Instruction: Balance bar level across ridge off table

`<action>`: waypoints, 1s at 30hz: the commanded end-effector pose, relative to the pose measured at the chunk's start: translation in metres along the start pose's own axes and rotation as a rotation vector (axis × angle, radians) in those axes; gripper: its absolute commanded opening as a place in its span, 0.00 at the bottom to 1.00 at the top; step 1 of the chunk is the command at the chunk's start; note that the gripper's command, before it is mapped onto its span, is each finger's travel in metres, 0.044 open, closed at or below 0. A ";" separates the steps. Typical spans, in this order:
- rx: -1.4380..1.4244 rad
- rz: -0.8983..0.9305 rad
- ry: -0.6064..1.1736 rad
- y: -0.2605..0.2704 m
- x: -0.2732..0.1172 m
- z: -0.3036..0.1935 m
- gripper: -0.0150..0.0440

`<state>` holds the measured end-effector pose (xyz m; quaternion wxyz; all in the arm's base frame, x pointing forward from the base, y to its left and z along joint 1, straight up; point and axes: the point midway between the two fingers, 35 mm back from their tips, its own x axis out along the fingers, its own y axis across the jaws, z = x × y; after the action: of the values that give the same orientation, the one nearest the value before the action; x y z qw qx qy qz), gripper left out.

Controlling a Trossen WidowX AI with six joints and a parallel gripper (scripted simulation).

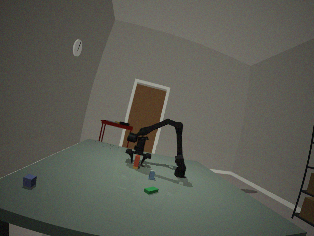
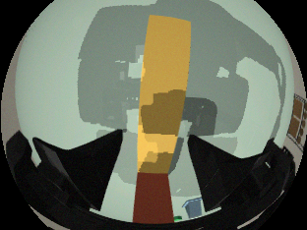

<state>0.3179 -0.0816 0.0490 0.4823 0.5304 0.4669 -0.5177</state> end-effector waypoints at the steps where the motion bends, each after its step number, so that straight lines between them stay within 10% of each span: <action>1: -0.004 -0.001 -0.003 0.000 0.001 0.000 0.79; 18: 0.000 0.000 0.000 0.001 -0.004 0.000 0.26; 30: -0.001 0.000 -0.001 0.004 -0.034 0.001 0.25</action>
<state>0.3188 -0.0818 0.0719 0.4793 0.5285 0.4698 -0.5197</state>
